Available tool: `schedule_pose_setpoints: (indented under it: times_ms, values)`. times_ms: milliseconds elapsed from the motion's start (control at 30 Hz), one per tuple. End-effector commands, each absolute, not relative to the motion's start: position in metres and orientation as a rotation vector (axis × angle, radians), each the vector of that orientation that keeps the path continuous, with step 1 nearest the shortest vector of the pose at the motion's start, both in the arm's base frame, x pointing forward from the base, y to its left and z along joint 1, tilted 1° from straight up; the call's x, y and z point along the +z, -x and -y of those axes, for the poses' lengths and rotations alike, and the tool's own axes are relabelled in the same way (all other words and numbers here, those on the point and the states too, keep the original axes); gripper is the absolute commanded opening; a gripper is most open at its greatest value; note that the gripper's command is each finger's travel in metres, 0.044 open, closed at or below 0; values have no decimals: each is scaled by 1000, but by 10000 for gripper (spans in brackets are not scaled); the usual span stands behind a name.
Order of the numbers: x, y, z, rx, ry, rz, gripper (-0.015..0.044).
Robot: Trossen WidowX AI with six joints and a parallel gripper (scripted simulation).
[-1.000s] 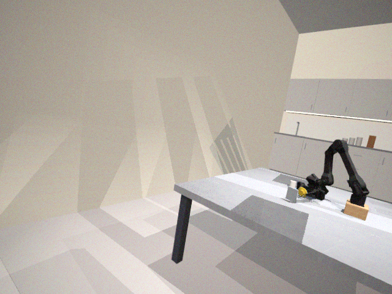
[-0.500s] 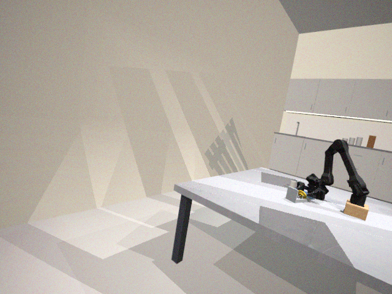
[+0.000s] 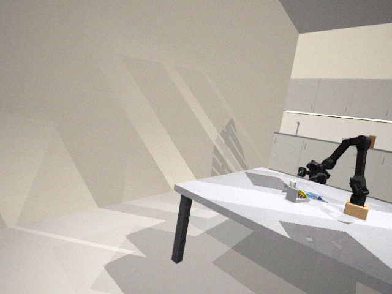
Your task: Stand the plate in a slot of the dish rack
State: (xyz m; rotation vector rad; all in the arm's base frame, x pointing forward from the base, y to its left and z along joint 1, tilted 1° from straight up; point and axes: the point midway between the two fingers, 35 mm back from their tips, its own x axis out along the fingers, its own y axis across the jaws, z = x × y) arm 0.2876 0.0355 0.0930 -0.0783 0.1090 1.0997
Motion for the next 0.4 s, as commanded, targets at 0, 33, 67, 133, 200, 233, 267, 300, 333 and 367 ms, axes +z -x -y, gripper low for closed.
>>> schedule_pose_setpoints:
  times_ms: [0,33,67,133,200,233,267,300,333,367]
  values:
    - [111,-286,-36,1102,77,-105,400]
    - [111,-286,-36,1102,77,-105,400]
    - [111,-286,-36,1102,77,-105,400]
    - [111,-287,-35,1096,72,-127,400]
    - [110,-291,-33,1080,58,-187,400]
    - [110,-293,-32,1070,50,-220,400]
    - [109,-294,-31,1060,43,-253,400]
    - [109,-296,-29,1049,35,-285,400]
    - [109,-297,-28,1038,28,-318,400]
    - [108,-299,-27,1026,20,-350,400]
